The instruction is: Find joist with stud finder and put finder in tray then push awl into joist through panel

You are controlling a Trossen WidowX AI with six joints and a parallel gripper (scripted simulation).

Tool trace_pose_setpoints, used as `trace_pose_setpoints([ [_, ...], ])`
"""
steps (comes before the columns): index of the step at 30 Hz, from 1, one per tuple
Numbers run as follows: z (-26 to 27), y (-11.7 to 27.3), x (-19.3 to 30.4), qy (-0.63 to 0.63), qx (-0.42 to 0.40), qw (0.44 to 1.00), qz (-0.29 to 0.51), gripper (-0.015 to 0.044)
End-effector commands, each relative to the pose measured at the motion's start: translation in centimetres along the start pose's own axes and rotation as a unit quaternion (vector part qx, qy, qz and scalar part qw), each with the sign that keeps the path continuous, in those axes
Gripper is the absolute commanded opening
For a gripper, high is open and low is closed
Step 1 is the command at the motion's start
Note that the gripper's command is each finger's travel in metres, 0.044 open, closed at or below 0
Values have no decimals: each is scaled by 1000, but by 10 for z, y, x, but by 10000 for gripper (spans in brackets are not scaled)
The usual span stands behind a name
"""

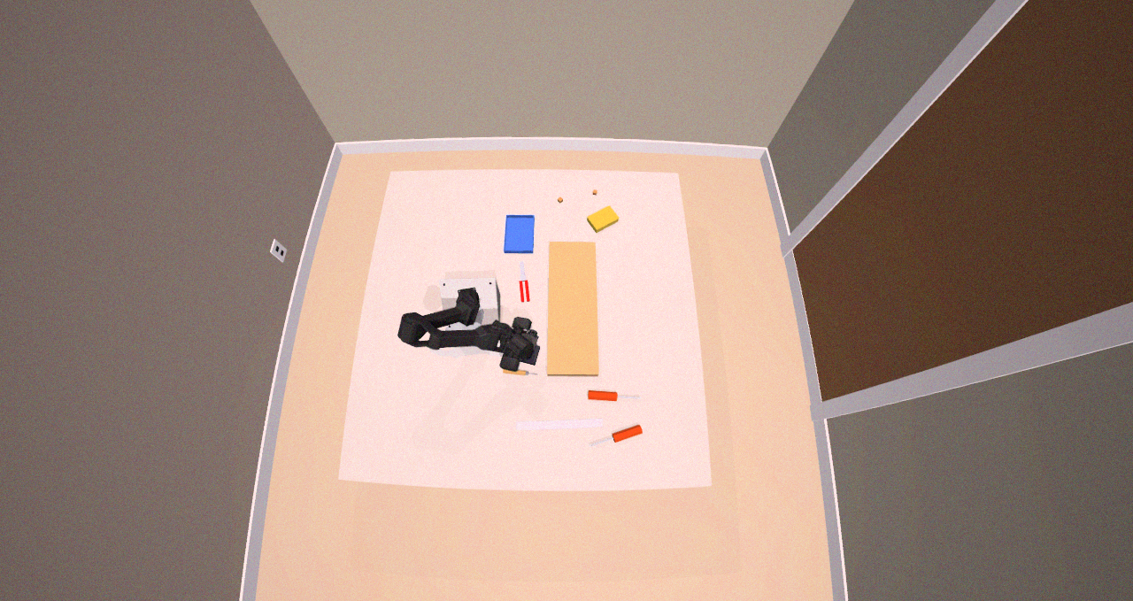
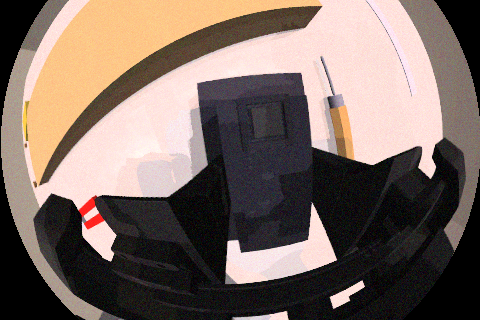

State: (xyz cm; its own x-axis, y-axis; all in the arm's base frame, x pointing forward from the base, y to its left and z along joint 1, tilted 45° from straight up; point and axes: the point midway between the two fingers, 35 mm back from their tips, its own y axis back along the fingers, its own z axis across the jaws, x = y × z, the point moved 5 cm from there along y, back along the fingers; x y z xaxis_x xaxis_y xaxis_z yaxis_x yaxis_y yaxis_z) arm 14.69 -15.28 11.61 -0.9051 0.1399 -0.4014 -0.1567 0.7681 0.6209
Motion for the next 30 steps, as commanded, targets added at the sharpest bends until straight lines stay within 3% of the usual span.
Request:
trace_pose_setpoints([
  [1, 0, 0, 0, 3, 0, 1000, 0, 161],
  [7, 3, 9, -6, 0, -6, 1000, 4, 4],
  [30, 3, 89, -27, 1, -6, 1000, 5, 0],
])
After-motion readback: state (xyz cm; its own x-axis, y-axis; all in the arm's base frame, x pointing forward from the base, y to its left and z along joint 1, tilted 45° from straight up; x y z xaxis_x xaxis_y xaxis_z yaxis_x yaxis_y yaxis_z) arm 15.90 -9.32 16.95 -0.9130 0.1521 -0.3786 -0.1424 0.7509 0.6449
